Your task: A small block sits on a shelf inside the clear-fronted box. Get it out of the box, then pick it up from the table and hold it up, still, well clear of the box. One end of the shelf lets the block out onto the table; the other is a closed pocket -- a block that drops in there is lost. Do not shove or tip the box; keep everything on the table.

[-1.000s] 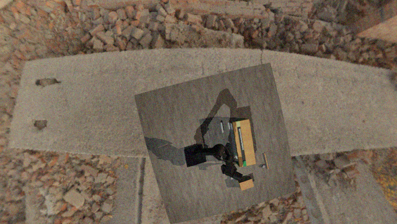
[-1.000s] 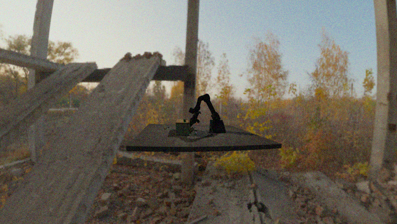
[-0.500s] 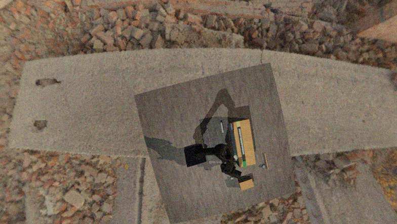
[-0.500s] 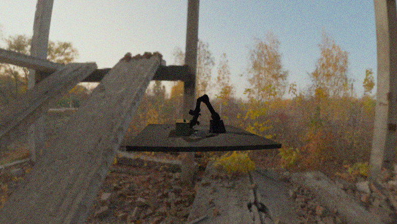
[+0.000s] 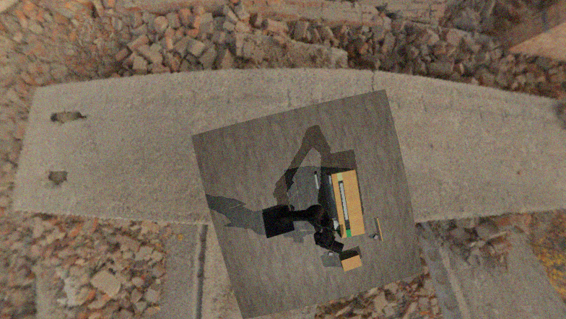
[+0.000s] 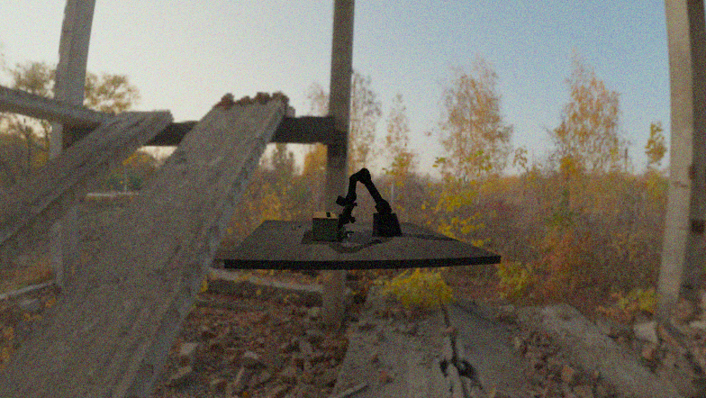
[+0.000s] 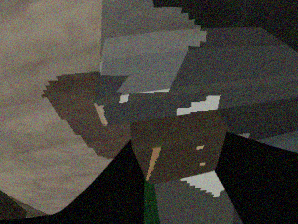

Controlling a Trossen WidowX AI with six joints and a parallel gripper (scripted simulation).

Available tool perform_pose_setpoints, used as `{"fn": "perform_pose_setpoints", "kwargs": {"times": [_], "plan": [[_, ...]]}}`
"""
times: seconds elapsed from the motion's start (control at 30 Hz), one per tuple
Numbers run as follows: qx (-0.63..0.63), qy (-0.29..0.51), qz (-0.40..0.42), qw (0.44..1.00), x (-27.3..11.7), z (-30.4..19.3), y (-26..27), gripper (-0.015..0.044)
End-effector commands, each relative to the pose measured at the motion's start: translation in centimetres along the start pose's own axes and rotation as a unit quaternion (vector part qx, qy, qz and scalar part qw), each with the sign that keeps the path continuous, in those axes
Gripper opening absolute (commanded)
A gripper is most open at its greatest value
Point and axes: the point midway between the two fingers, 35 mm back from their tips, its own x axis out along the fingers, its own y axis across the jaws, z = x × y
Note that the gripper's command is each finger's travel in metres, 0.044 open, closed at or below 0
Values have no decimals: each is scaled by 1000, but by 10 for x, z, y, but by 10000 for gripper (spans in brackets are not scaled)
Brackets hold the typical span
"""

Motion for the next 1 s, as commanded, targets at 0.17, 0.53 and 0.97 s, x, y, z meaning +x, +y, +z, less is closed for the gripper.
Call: {"fn": "perform_pose_setpoints", "kwargs": {"times": [0.17, 0.53, 0.97], "plan": [[1, 0, 1, 1000, -27, -14, 2, 0], [1, 0, 2, 1000, -58, -26, 1, 0], [126, 21, 66, 990, -122, -33, 1, 0]]}}
